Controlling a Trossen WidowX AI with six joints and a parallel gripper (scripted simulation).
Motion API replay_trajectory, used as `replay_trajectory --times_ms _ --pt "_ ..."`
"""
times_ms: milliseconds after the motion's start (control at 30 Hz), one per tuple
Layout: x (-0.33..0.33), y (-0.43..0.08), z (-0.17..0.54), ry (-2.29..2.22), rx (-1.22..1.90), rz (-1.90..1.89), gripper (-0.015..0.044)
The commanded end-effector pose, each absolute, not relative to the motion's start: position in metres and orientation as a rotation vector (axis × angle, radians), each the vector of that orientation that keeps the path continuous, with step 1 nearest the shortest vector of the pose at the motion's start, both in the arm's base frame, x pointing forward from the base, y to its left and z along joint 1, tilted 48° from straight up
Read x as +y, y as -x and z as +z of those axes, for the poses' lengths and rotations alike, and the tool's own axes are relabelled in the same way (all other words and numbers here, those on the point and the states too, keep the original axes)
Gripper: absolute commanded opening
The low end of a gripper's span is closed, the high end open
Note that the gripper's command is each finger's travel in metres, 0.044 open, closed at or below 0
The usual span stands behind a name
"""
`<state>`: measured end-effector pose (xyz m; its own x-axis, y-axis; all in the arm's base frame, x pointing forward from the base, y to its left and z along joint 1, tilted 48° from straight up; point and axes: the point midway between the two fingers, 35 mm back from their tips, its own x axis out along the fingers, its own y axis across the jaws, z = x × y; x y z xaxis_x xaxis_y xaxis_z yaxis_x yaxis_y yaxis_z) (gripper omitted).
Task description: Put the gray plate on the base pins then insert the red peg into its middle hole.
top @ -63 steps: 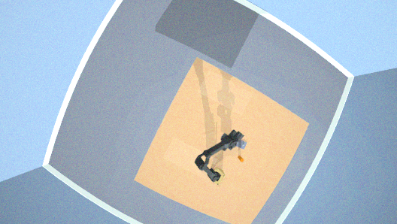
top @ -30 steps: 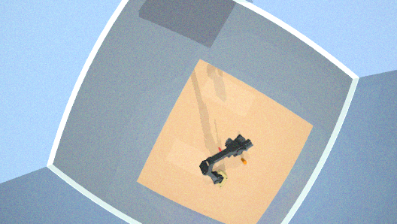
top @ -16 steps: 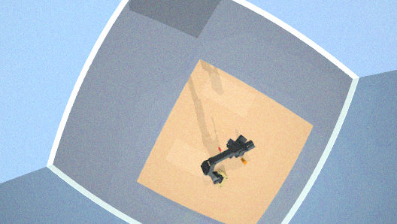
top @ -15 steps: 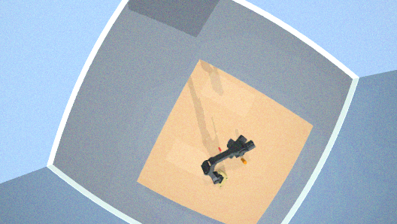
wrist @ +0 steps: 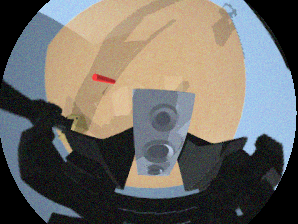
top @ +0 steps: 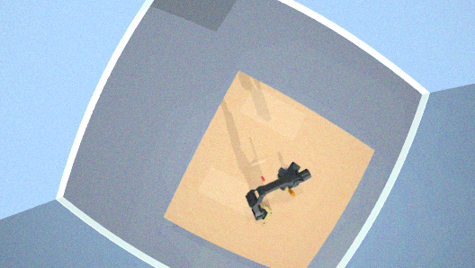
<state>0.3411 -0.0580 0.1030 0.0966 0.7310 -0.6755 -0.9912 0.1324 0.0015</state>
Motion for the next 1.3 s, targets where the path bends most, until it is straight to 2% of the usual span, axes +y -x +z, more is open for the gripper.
replay_trajectory --times_ms 0,900,1267 --pt "-0.062 -0.342 0.088 0.545 0.599 1.38 0.0" --pt "-0.08 -0.347 0.004 0.677 0.491 1.449 0.0" --pt "-0.08 -0.347 0.002 0.68 0.488 1.45 0.0"
